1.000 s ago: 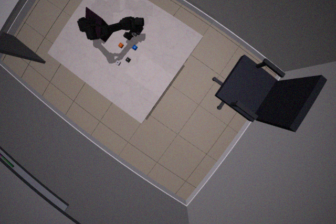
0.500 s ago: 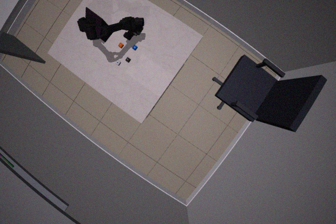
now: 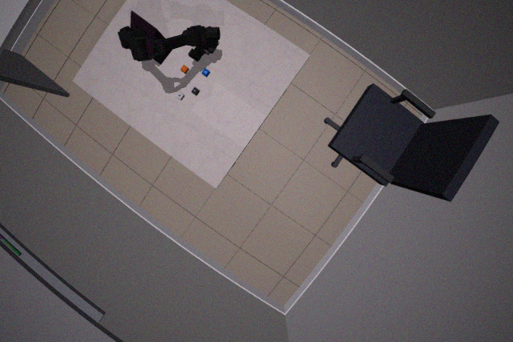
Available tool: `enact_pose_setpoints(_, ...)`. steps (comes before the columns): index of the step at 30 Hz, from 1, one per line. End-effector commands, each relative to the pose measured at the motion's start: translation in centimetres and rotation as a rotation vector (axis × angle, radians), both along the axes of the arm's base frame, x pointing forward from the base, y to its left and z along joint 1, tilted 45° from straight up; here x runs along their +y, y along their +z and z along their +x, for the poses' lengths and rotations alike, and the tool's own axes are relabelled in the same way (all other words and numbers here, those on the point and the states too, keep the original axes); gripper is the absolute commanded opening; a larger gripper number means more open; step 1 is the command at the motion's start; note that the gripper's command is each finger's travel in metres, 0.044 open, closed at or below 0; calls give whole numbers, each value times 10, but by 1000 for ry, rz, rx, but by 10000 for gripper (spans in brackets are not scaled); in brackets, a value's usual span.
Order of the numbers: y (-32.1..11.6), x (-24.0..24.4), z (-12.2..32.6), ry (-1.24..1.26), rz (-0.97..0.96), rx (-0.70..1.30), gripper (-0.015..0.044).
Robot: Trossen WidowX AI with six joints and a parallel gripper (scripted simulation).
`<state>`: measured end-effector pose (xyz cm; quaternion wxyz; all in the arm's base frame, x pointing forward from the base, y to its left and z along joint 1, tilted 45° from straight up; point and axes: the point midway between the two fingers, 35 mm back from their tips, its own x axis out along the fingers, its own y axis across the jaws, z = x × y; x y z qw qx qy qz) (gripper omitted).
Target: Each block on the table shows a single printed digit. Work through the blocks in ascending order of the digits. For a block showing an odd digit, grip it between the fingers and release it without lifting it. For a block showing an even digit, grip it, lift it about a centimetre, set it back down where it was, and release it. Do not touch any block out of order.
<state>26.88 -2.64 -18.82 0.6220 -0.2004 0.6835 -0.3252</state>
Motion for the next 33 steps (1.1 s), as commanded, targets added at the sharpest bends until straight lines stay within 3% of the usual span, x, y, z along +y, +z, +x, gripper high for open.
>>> enact_pose_setpoints(1, 0, -1, 0, 4, -3, 0, 120)
enact_pose_setpoints(12, 0, -1, 0, 4, -3, 0, 400)
enact_pose_setpoints(23, 26, 28, 6, 4, 0, 0, 400)
enact_pose_setpoints(29, 43, 116, -1, 5, 11, 0, 400)
enact_pose_setpoints(33, 46, 127, -4, 4, 7, 0, 400)
